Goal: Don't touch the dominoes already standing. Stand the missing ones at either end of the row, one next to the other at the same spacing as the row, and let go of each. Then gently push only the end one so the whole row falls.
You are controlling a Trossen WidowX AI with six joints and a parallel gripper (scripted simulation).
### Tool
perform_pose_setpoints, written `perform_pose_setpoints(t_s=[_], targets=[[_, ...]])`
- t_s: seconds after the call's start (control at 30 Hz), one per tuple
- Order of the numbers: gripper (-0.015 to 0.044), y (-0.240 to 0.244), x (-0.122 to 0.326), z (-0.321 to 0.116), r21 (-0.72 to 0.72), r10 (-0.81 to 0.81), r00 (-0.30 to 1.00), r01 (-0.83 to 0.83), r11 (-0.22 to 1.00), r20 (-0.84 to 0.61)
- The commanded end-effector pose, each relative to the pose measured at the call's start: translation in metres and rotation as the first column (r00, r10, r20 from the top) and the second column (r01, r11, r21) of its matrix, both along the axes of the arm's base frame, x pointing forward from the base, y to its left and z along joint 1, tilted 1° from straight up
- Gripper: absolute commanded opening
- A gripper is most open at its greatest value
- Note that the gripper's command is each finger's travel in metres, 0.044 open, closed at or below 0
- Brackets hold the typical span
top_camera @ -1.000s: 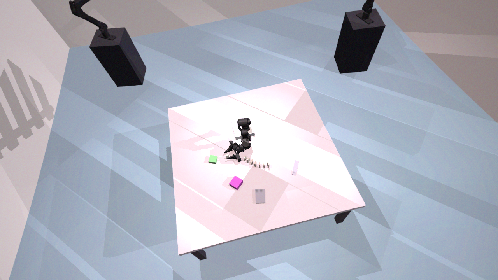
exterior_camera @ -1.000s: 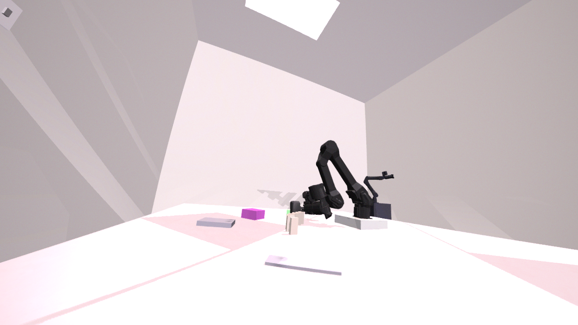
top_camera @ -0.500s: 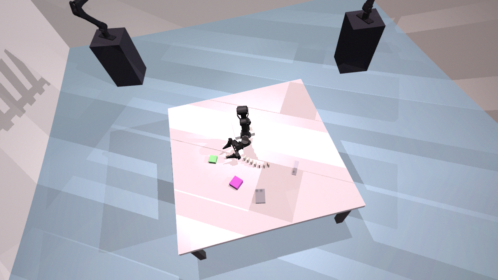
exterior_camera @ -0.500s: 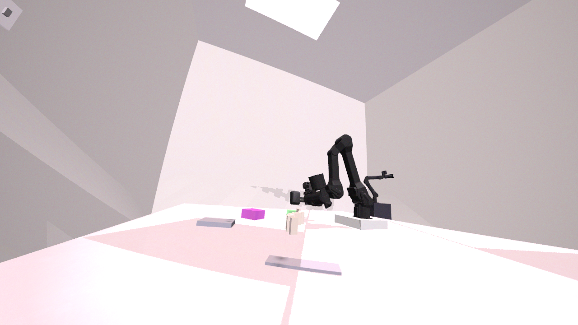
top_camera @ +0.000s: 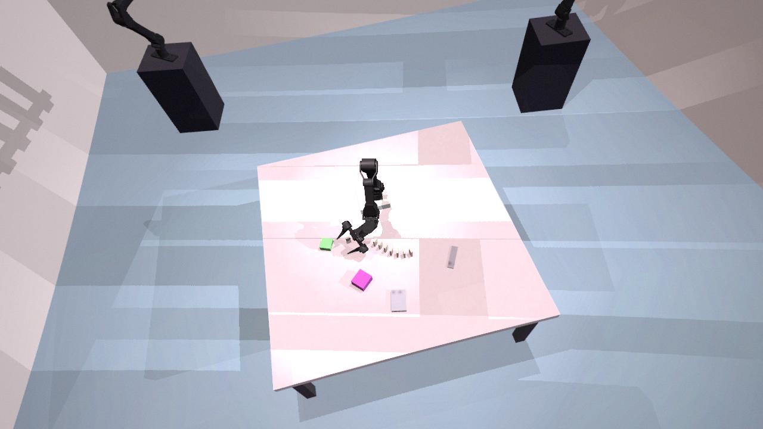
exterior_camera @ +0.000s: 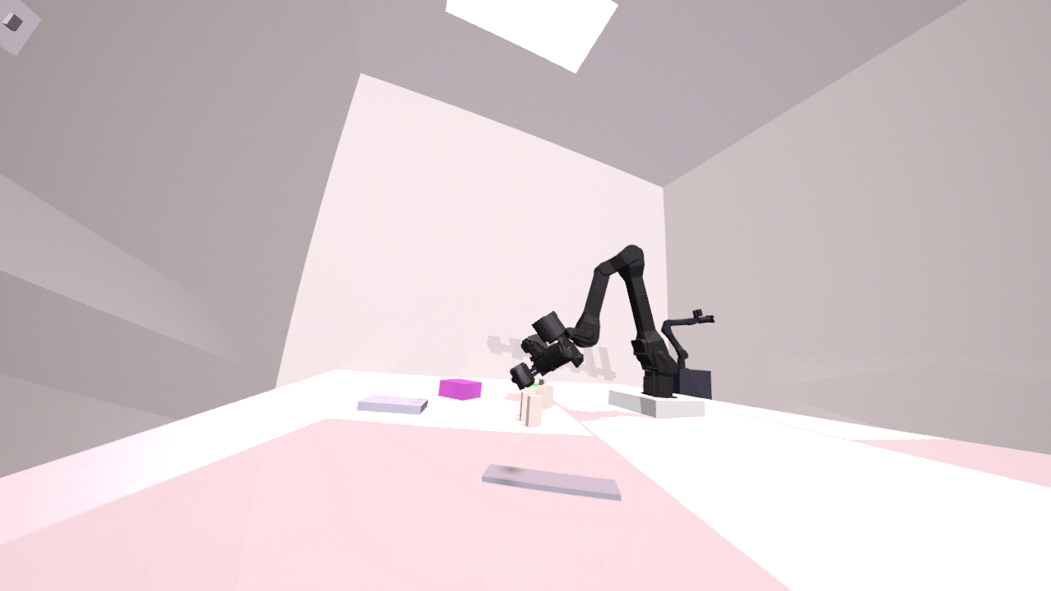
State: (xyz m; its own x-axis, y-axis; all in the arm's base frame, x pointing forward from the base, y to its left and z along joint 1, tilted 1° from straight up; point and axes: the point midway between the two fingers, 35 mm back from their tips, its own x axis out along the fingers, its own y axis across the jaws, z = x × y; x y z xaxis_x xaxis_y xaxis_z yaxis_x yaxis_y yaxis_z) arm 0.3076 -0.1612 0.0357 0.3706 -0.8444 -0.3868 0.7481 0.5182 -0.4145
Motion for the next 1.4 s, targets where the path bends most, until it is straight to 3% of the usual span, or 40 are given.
perform_pose_setpoints(t_s=[0.0, 0.33, 0.63, 0.87, 1.37], targets=[[0.0440, -0.023, 0.027, 0.000, 0.274, 0.369, 0.795, -0.263, 0.925, -0.483], [0.0440, -0.027, 0.013, 0.023, 0.537, 0.635, 0.542, -0.353, 0.766, -0.550], [0.0440, -0.015, -0.021, 0.055, 0.755, 0.830, 0.335, -0.357, 0.551, -0.447], [0.0440, -0.003, -0.042, 0.068, 0.835, 0.886, 0.267, -0.315, 0.451, -0.378], [0.0440, -0.003, -0.043, 0.068, 0.836, 0.887, 0.266, -0.315, 0.450, -0.377]])
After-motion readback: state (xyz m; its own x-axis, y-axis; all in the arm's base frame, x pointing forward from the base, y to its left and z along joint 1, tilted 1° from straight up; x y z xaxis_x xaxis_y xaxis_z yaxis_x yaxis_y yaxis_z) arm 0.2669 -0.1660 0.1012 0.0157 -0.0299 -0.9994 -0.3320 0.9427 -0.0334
